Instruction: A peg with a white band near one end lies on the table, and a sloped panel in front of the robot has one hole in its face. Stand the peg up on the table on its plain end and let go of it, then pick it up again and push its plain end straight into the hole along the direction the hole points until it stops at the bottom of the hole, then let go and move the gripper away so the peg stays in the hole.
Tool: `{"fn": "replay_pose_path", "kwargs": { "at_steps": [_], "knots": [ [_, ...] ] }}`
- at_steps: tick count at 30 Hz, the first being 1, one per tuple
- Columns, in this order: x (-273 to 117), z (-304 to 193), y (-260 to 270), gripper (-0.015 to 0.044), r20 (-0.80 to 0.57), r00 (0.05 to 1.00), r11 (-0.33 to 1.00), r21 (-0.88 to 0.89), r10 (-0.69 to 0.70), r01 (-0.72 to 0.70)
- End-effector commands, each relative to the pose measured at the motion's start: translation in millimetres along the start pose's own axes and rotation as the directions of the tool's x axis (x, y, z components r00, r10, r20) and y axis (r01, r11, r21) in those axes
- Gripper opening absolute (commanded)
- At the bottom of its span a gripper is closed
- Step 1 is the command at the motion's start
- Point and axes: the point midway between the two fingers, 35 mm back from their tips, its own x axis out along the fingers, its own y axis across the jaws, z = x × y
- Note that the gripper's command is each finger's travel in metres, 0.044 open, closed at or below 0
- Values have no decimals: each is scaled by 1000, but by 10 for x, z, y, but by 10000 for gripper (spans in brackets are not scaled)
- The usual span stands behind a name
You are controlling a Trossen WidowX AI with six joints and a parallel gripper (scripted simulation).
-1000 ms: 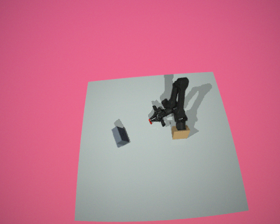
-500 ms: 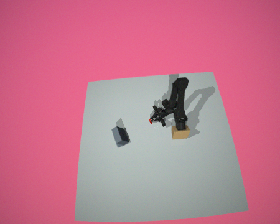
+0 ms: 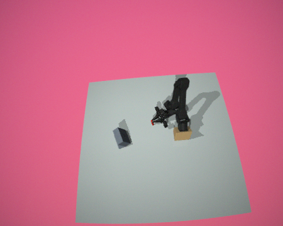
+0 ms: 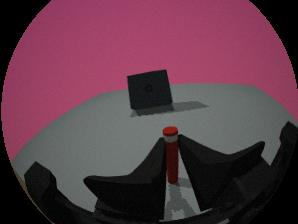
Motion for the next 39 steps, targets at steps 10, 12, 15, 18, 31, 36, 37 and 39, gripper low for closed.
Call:
{"fn": "replay_pose_path", "kwargs": {
  "at_steps": [10,12,15,18,31,36,37,39],
  "knots": [
    [-22,-32,5,49,17,1000,1000,-2,0,0],
    [-25,-34,5,49,21,1000,1000,-3,0,0],
    [-28,-37,6,49,27,1000,1000,-3,0,0],
    [-32,-40,7,49,33,999,1000,-4,0,0],
    [-49,-51,12,49,59,998,1000,-7,-1,2],
    [-55,-56,14,49,68,998,1000,-8,-2,3],
    [-54,-54,14,49,69,998,1000,-8,-2,3],
    [-52,-47,14,49,70,998,1000,-8,-3,3]
  ]
}}
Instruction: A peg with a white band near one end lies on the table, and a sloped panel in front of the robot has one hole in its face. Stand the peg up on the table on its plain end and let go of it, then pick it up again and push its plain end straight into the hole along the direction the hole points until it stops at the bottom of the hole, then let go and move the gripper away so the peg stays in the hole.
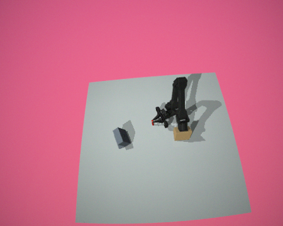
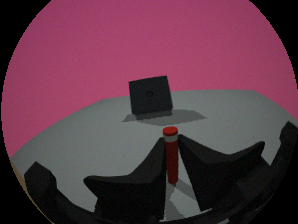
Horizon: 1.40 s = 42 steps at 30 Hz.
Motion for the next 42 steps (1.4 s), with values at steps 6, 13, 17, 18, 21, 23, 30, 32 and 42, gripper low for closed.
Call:
{"fn": "replay_pose_path", "kwargs": {
  "at_steps": [6,13,17,18,21,23,30,32,42],
  "knots": [
    [0,0,0,130,1,1000,1000,1,0,0],
    [0,0,0,130,1,1000,1000,1,0,0],
    [0,0,0,130,1,1000,1000,1,0,0],
    [0,0,0,130,1,1000,1000,1,0,0],
    [0,0,0,130,1,1000,1000,1,0,0],
    [0,0,0,130,1,1000,1000,1,0,0],
    [0,0,0,183,1,1000,1000,1,0,0],
    [0,0,0,235,1,1000,1000,1,0,0],
    [0,0,0,440,1,1000,1000,1,0,0]
  ]
}}
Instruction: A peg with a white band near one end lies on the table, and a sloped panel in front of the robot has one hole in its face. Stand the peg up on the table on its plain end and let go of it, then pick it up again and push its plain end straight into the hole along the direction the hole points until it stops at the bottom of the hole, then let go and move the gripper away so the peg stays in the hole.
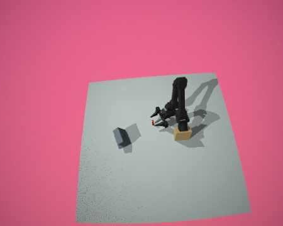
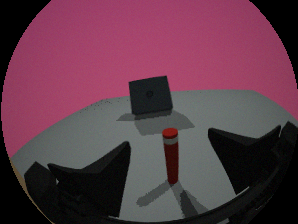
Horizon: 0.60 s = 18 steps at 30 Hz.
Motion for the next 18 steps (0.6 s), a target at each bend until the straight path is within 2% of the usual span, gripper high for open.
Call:
{"fn": "replay_pose_path", "kwargs": {
  "at_steps": [1,7,18],
  "knots": [
    [0,0,0,440,0,1000,1000,0,0,0],
    [9,38,-17,440,-3,1000,1000,-2,7,-7],
    [79,748,-162,440,-35,997,998,-17,62,-62]
  ]
}}
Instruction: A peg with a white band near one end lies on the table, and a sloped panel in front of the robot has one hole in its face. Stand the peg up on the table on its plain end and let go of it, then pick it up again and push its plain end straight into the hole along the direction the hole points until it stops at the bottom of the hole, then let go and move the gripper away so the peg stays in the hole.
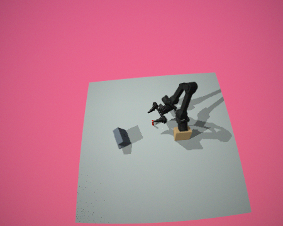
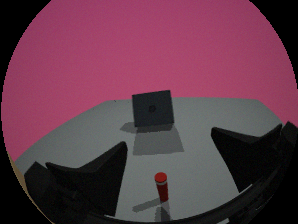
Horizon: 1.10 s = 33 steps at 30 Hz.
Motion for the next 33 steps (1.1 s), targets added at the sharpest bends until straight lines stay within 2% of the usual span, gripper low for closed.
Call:
{"fn": "replay_pose_path", "kwargs": {
  "at_steps": [1,12,17,26,33],
  "knots": [
    [-5,254,-10,440,-10,1000,1000,4,5,-5],
    [-153,965,106,440,18,999,999,17,-48,48],
    [-184,1044,137,440,25,998,998,27,-59,58],
    [-83,871,160,440,-137,990,972,233,45,-12],
    [-15,712,221,440,-287,945,926,376,157,-39]
  ]
}}
